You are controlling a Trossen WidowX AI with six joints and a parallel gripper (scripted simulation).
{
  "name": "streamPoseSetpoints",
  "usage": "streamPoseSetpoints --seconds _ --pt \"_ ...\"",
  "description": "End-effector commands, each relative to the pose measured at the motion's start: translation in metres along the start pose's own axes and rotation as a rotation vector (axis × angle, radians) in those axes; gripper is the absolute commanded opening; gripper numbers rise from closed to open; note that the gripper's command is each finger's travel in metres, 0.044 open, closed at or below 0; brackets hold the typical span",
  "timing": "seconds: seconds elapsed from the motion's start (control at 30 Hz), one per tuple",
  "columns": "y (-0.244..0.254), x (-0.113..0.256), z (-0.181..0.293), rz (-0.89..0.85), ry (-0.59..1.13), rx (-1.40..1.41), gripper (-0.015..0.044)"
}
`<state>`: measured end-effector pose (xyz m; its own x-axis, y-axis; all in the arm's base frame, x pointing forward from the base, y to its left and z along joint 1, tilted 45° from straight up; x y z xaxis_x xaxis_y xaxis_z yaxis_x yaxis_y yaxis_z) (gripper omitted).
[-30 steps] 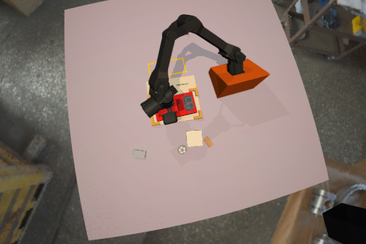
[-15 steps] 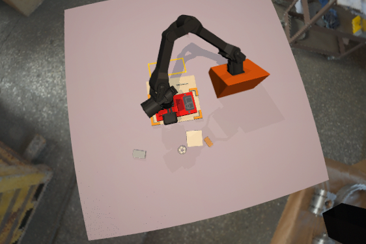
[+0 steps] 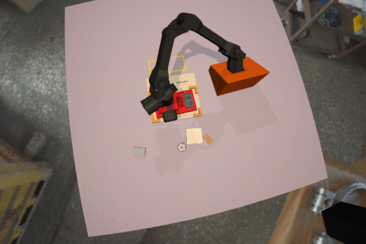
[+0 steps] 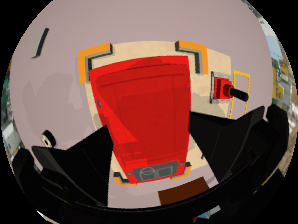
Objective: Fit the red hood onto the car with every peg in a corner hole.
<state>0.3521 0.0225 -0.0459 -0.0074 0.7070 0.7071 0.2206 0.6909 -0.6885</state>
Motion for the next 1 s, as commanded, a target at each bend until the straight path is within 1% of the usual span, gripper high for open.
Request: streamPoseSetpoints --seconds 0.0,0.2,0.3,0.37,0.57,0.97 --pt "0.0 0.0 0.0 0.0 0.0 0.0 0.0289" --pt "0.0 0.0 0.0 0.0 0.0 0.0 0.044" --pt "0.0 0.002 0.0 -0.001 0.0 0.0 0.044" --pt "0.001 0.013 -0.001 -0.003 -0.001 0.0 0.044" --pt "0.0 0.069 0.0 -0.007 -0.003 0.0 0.044" --pt "0.0 0.071 0.0 -0.007 -0.003 0.0 0.044"
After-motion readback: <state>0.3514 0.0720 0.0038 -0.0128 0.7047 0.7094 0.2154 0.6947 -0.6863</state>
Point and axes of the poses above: the point midway between the two fingers, 35 mm back from their tips, its own x axis back along the fingers, its own y axis across the jaws, z = x × y, the point moved 5 cm from there along x, back along the fingers, and after that the axes turned 8 degrees about -x, right-handed, at the moved point
